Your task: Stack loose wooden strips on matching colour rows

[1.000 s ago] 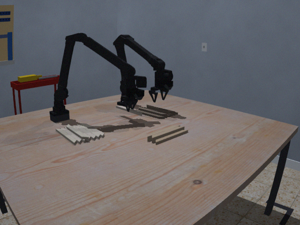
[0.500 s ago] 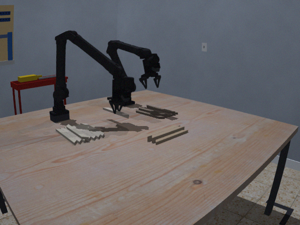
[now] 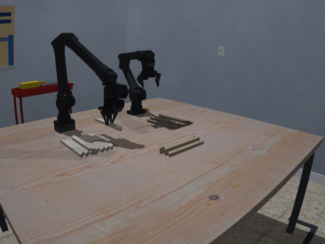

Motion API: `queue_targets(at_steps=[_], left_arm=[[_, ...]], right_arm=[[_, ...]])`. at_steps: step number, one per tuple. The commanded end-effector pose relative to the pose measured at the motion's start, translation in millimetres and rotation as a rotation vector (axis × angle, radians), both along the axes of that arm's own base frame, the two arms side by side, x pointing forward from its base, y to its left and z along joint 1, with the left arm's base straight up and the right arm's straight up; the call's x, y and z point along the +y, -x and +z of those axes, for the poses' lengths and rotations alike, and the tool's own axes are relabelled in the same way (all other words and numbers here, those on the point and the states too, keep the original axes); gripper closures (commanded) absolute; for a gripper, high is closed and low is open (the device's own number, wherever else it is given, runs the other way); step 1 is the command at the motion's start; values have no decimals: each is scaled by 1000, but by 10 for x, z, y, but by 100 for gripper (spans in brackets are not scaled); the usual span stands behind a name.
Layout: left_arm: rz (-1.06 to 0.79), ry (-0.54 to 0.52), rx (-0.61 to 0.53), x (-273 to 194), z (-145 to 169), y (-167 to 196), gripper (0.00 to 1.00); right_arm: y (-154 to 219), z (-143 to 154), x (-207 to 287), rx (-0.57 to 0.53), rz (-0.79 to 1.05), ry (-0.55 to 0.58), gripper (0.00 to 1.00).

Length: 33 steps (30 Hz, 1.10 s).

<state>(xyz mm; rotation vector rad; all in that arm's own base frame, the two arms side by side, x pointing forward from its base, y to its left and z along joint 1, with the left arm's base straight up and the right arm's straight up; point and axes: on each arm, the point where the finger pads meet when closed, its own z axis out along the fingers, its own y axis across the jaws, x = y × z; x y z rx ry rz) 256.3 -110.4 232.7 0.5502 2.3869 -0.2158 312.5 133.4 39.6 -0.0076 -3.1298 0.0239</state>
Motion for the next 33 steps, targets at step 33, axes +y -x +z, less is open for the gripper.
queue_targets(at_steps=[33], left_arm=[[-585, 462, -512, -1866, 781, 866, 0]], right_arm=[[-248, -291, -1274, -12, -23, -3, 78]])
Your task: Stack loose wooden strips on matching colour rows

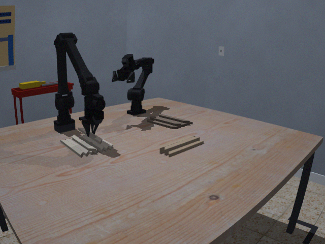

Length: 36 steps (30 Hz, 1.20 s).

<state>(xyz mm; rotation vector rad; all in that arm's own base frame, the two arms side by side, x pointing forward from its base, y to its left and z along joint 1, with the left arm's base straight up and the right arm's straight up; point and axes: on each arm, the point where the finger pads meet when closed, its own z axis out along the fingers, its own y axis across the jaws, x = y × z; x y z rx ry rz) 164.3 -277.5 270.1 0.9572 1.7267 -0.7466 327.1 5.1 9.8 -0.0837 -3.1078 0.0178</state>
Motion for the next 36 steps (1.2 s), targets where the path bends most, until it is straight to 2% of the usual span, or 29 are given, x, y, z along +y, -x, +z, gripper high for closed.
queue_targets(at_steps=[1, 7, 10, 12, 13, 18, 22, 25, 27, 29, 32, 36], left_arm=[[-14, 100, -117, -183, 351, -31, 0], [-20, 121, -125, -178, 343, 38, 0], [-20, 118, -123, -176, 319, 41, 0], [-20, 118, -123, -176, 319, 41, 0], [-19, 145, -138, -188, 509, 34, 0], [-19, 145, -138, -188, 509, 34, 0], [-20, 145, -138, -189, 509, 34, 0], [-20, 145, -138, -189, 509, 34, 0], [-20, 145, -138, -189, 509, 34, 0], [-20, 145, -138, -189, 509, 34, 0], [-18, 158, -145, -228, 629, 9, 0], [-16, 151, -142, -300, 613, -33, 0]], right_arm=[[-85, -9, 8, -30, 32, 1, 78], [-22, -189, 0, -14, 32, 2, 78], [-243, -170, -2, -45, 30, 1, 78], [-243, -170, -2, -45, 30, 1, 78], [-304, -97, -2, -59, 30, 1, 78], [-368, -162, -8, -55, 29, 1, 78], [-219, -347, -13, -35, 28, 1, 78], [-98, -216, 17, -35, 31, 1, 46], [-181, -19, 20, -55, 24, 0, 46], [-181, -19, 20, -55, 24, 0, 46], [-264, 224, 38, -73, 28, 0, 46], [-262, 427, 45, -73, 29, 0, 46]])
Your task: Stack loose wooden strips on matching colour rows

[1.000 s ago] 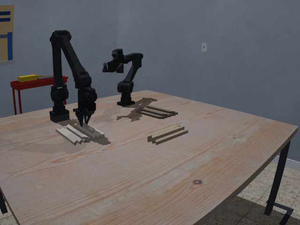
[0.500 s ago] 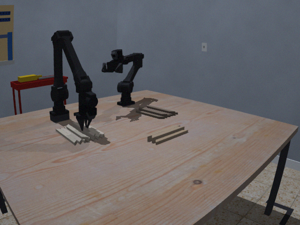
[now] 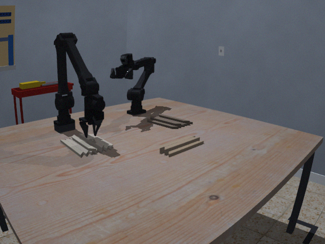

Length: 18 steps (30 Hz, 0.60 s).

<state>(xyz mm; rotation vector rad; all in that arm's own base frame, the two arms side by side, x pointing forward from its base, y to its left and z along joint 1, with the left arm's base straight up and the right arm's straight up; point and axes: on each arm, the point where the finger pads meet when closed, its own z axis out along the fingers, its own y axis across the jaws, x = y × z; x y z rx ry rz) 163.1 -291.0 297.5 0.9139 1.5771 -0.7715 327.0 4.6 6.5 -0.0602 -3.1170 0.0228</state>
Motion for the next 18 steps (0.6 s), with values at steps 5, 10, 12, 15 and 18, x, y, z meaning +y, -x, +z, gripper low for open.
queue_targets(at_steps=[5, 10, 12, 15, 18], left_arm=[[-8, 39, -34, -275, 310, -109, 0], [-10, 49, -39, -338, 330, -139, 0], [-13, 60, -45, -379, 365, -156, 0], [-17, 75, -53, -425, 418, -173, 0], [-20, 93, -63, -475, 487, -193, 0]], right_arm=[[-269, 629, 47, -66, 13, -4, 40], [-228, 675, 50, -81, 10, -4, 40], [-200, 706, 55, -119, 6, -2, 40], [-109, 726, 44, -171, 2, 0, 40], [-102, 880, 44, -281, 0, 1, 40]])
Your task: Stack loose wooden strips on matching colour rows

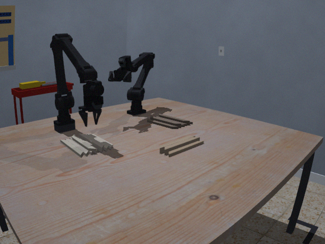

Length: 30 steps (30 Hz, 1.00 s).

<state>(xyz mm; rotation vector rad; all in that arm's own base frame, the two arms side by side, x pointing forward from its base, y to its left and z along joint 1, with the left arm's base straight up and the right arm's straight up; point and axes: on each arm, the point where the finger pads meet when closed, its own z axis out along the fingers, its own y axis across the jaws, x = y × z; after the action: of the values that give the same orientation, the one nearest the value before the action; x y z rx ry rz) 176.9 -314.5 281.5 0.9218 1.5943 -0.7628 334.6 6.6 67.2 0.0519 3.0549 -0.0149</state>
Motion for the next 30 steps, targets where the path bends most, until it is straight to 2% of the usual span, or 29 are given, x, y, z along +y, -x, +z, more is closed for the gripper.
queue_targets(at_steps=[1, 7, 9, 14, 20, 21, 30], left_arm=[[-23, 116, -75, -256, 671, -63, 0], [-26, 143, -90, -339, 790, -99, 0], [-26, 143, -90, -339, 790, -99, 0], [-28, 155, -96, -404, 862, -129, 0], [-28, 152, -95, -461, 891, -158, 0], [-28, 152, -95, -461, 891, -158, 0], [-28, 152, -95, -461, 891, -158, 0]], right_arm=[[-22, 331, 26, -211, -5, 3, 40], [9, 624, 28, -417, -4, 4, 40], [9, 624, 28, -417, -4, 4, 40], [31, 788, 20, -532, -6, 6, 40], [41, 833, 2, -564, -11, 9, 40], [-27, 951, -2, -587, -14, 8, 40], [-32, 900, -2, -571, -14, 8, 40]])
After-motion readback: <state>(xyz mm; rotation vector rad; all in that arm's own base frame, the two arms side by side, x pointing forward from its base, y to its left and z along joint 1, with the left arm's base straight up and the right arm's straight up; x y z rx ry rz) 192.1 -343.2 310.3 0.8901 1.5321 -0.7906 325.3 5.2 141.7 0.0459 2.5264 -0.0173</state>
